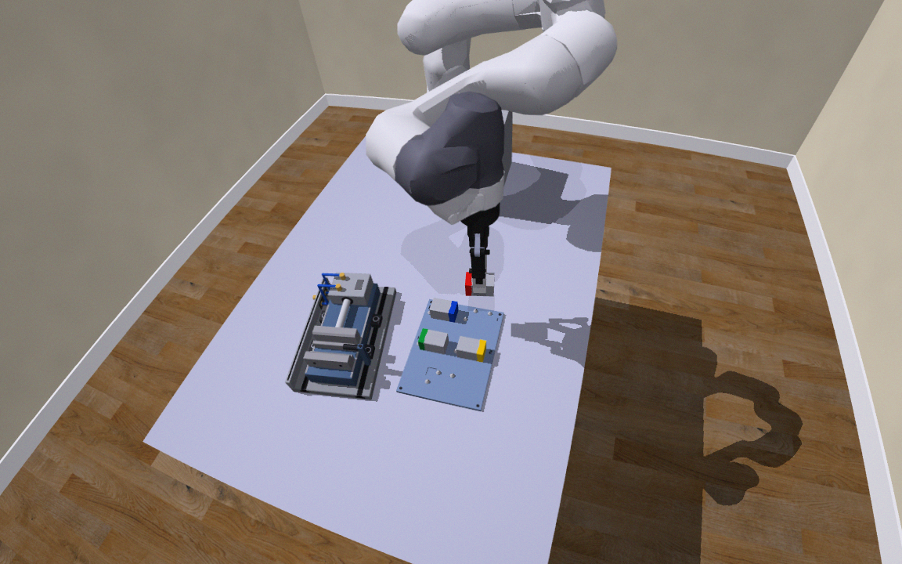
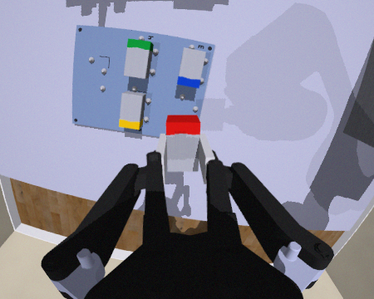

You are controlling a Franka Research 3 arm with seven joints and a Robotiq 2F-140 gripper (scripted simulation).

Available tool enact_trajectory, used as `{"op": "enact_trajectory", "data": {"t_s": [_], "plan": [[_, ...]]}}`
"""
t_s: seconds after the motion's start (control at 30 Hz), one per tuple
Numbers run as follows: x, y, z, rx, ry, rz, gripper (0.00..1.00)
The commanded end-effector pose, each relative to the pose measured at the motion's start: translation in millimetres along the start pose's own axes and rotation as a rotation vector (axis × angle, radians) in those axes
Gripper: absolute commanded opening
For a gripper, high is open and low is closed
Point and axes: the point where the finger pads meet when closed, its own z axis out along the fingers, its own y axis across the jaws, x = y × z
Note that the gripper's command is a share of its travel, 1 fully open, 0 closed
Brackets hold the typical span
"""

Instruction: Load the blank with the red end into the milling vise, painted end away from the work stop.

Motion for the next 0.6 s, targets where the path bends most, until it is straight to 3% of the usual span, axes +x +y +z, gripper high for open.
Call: {"op": "enact_trajectory", "data": {"t_s": [0.0,0.3,0.47,0.57], "plan": [[0.8,-0.5,-1.7,-0.001,0.002,0.022,0.00],[0.8,-0.5,-1.7,-0.001,0.002,0.022,0.00],[46.4,-18.8,1.0,-0.001,0.002,0.022,0.00],[46.4,-18.8,1.0,-0.001,0.002,0.022,0.00]]}}
